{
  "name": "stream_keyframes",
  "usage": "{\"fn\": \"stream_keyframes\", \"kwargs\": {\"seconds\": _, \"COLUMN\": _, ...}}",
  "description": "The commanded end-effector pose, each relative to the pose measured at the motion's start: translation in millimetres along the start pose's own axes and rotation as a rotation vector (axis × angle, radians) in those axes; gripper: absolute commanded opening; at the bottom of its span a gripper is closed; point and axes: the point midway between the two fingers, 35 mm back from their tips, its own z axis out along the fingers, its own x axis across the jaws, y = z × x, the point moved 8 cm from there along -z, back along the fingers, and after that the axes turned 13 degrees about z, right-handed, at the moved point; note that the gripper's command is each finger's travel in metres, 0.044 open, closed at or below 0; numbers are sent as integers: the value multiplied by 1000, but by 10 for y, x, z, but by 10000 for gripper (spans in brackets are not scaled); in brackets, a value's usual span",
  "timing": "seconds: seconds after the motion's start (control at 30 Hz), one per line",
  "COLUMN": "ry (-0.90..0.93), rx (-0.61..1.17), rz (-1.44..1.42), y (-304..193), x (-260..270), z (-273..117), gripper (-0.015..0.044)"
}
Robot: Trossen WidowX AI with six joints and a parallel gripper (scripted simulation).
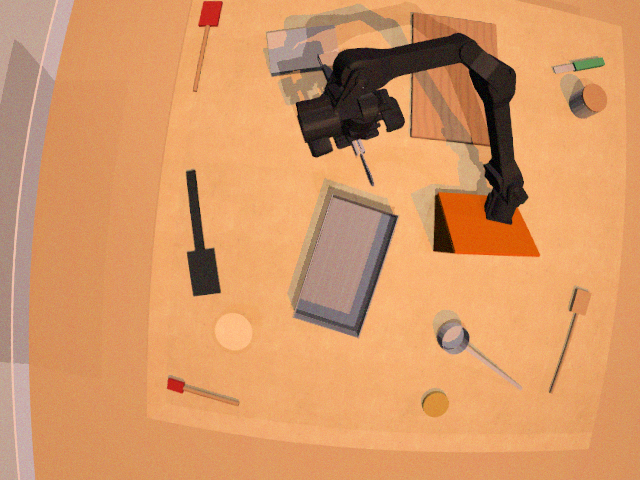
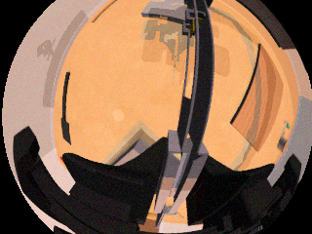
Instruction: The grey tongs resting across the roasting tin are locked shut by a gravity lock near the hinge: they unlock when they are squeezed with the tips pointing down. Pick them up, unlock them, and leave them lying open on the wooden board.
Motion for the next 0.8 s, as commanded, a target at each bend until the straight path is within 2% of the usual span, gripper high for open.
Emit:
{"fn": "stream_keyframes", "kwargs": {"seconds": 0.0, "ry": 2, "rx": -8, "rz": 183, "y": 85, "x": -61, "z": -4, "gripper": -150}}
{"fn": "stream_keyframes", "kwargs": {"seconds": 0.77, "ry": 9, "rx": -29, "rz": 1013, "y": 428, "x": -328, "z": 17, "gripper": -150}}
